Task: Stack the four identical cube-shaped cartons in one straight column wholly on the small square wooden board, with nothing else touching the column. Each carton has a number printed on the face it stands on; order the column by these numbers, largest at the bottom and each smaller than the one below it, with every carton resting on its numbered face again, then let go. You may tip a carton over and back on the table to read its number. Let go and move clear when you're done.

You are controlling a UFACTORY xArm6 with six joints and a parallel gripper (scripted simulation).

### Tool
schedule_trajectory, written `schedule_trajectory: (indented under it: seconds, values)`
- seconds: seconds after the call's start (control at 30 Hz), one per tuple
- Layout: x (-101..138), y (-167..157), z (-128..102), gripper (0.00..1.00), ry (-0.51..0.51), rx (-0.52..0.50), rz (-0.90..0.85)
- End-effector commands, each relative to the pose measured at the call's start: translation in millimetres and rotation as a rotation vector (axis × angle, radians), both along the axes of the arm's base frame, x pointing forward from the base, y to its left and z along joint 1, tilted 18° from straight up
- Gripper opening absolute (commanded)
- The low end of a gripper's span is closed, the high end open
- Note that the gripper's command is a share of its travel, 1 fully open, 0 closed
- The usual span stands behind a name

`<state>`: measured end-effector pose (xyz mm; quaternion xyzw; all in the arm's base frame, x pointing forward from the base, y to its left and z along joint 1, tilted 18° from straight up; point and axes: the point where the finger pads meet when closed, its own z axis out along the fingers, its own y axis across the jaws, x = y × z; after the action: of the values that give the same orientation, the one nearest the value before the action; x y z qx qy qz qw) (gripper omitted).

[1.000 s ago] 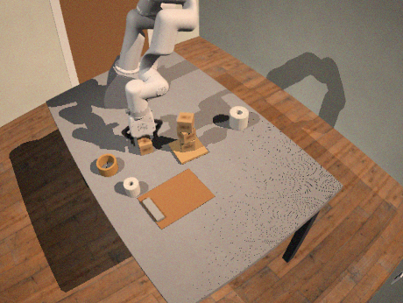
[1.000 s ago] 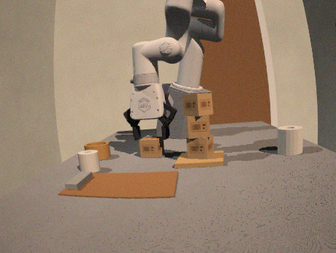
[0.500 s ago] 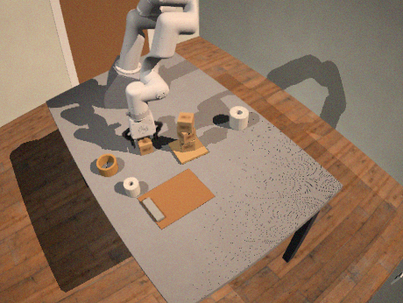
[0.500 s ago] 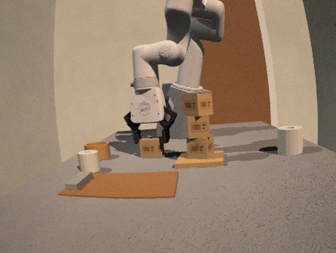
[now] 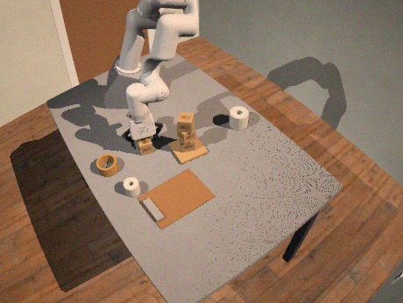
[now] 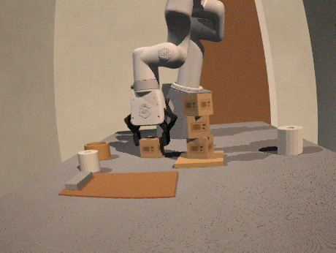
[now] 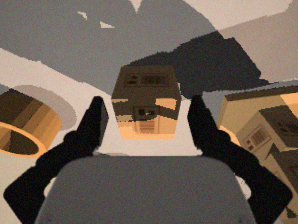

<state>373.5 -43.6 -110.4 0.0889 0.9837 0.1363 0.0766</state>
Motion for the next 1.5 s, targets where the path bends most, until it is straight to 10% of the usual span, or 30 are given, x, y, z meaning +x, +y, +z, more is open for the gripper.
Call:
schedule_trajectory:
  seconds: [0.0,1.4,1.43,1.47]
  values:
    - [1.1,0.0,-1.0,1.00,-0.002,-0.001,-0.001]
    - [1.3,0.8,-3.8,1.00,-0.002,-0.001,-0.001]
    - [1.3,0.8,-3.8,0.00,-0.002,-0.001,-0.001]
    - [1.3,0.8,-3.8,0.00,-0.002,-0.001,-0.001]
